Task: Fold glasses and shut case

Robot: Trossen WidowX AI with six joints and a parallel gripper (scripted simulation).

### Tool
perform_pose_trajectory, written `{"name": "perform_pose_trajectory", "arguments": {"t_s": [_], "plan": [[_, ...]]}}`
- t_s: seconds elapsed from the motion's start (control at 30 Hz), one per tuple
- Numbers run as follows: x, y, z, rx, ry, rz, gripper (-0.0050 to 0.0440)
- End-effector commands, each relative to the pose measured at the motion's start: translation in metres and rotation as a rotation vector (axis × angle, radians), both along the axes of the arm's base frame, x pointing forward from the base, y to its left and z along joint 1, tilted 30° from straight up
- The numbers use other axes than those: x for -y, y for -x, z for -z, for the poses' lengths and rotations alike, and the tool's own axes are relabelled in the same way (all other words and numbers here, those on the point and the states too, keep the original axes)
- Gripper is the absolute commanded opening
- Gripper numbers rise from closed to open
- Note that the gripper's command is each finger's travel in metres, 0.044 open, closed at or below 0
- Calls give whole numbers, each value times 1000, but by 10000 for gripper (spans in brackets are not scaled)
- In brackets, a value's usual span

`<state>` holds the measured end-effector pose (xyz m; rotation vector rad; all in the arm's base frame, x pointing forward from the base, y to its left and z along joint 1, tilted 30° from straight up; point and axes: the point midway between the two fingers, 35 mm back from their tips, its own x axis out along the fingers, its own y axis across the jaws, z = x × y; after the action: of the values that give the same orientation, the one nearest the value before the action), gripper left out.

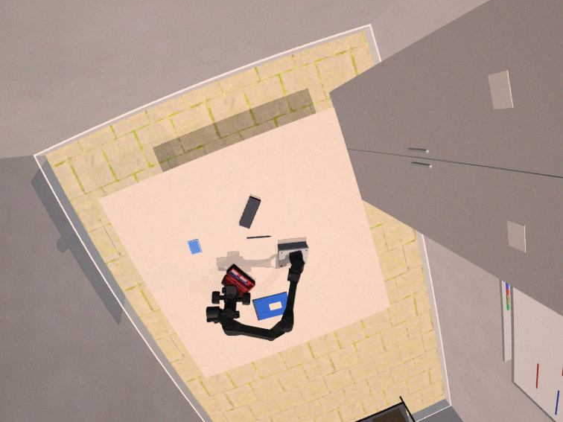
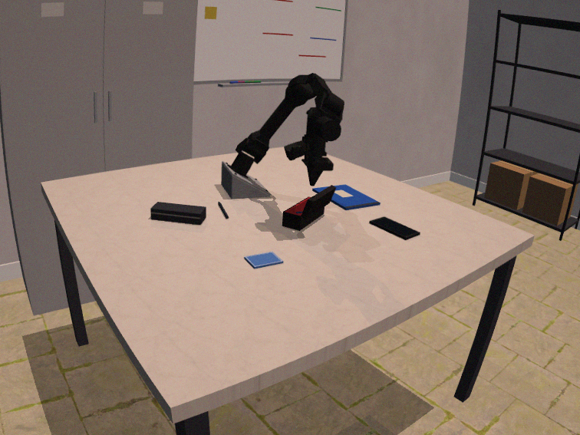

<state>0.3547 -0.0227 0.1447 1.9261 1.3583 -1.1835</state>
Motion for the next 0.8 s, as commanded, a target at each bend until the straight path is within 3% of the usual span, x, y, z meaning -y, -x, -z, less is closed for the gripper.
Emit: {"name": "perform_pose_trajectory", "arguments": {"t_s": [0.0, 0.77], "plan": [[0, -2, -1, 27, 13, -53, 0], [-14, -16, -10, 383, 105, -685, 0]]}}
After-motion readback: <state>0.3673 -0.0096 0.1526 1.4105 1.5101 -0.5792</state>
